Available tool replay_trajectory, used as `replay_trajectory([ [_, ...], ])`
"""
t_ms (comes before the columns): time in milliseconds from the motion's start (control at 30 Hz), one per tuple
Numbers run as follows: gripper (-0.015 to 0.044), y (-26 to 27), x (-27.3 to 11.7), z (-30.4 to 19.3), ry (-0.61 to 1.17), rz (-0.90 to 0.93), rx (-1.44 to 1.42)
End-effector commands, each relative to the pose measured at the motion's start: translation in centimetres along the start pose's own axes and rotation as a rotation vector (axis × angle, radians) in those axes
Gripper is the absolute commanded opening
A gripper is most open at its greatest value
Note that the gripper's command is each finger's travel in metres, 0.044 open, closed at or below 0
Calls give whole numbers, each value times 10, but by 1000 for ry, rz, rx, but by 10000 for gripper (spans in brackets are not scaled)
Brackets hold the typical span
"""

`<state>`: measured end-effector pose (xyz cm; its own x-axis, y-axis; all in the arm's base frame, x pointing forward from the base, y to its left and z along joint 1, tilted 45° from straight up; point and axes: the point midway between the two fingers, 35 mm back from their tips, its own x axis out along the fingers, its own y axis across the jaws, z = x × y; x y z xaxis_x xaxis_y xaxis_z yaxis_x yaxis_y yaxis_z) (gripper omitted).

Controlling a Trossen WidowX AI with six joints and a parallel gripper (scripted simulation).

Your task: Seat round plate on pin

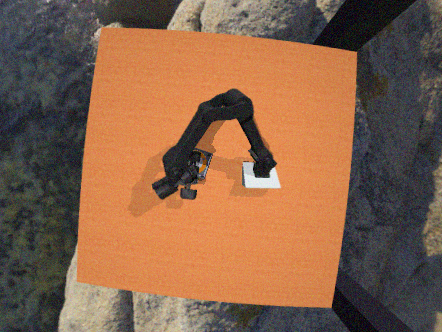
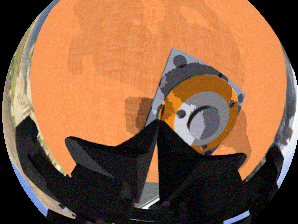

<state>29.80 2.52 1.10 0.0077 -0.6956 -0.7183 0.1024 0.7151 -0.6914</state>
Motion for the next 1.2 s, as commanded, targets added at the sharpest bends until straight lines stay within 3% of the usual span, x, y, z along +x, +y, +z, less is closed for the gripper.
replay_trajectory([
  [0,0,-1,0,7,0,-4,-5],
  [1167,0,-25,-3,46,-1,-6,-3],
])
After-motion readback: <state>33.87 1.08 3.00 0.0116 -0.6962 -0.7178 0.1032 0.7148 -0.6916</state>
